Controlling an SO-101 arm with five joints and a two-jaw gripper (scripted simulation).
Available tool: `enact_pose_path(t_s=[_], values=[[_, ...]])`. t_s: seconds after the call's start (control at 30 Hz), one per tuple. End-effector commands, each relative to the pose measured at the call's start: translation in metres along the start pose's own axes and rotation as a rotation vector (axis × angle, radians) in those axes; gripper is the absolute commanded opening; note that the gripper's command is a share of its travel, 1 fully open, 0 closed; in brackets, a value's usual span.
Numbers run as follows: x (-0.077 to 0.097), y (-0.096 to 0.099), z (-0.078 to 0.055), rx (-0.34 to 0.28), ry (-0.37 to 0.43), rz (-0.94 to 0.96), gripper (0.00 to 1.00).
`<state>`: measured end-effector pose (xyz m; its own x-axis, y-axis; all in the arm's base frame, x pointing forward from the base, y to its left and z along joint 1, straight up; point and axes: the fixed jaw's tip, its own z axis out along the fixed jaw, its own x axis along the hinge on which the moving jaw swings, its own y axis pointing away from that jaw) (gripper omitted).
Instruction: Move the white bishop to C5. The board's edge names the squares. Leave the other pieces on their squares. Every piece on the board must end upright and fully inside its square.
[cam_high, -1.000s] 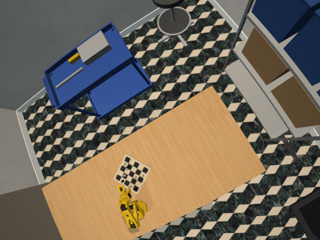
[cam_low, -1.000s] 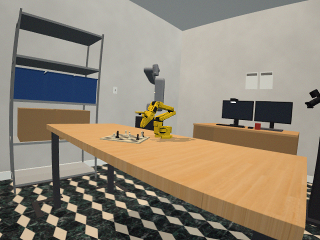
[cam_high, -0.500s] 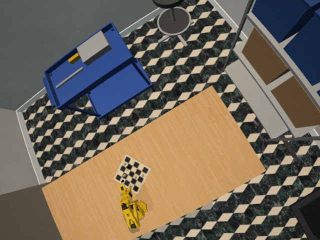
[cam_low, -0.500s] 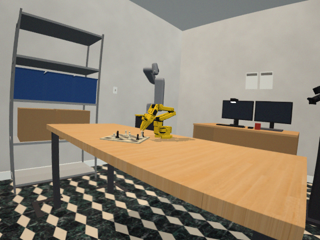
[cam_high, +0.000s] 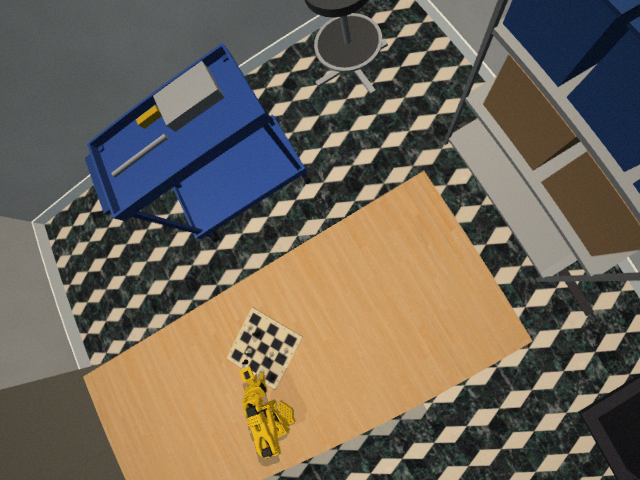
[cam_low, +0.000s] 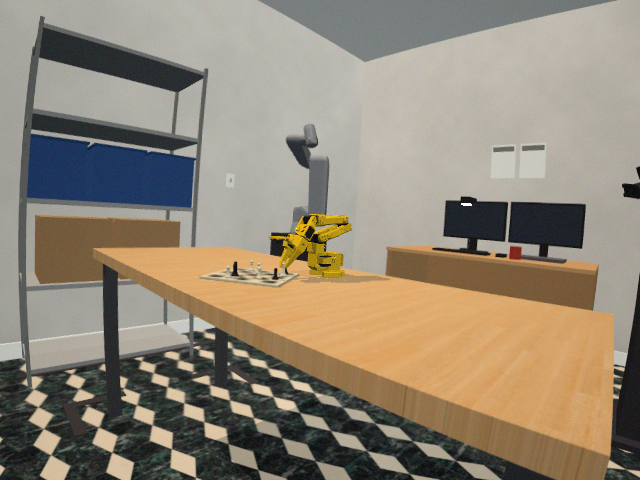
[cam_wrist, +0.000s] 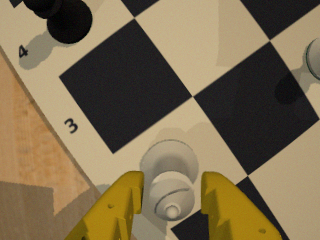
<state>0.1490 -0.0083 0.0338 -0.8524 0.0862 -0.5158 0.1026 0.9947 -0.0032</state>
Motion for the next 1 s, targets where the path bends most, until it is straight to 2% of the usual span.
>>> enact_pose_path(t_s=[0.0,0.97], values=[[0.0030,0.0012,0.0047,-0.005,0.002,0.001,0.10],[0.0087,0.0012,0.0085,-0.005,0.002,0.001,0.10]])
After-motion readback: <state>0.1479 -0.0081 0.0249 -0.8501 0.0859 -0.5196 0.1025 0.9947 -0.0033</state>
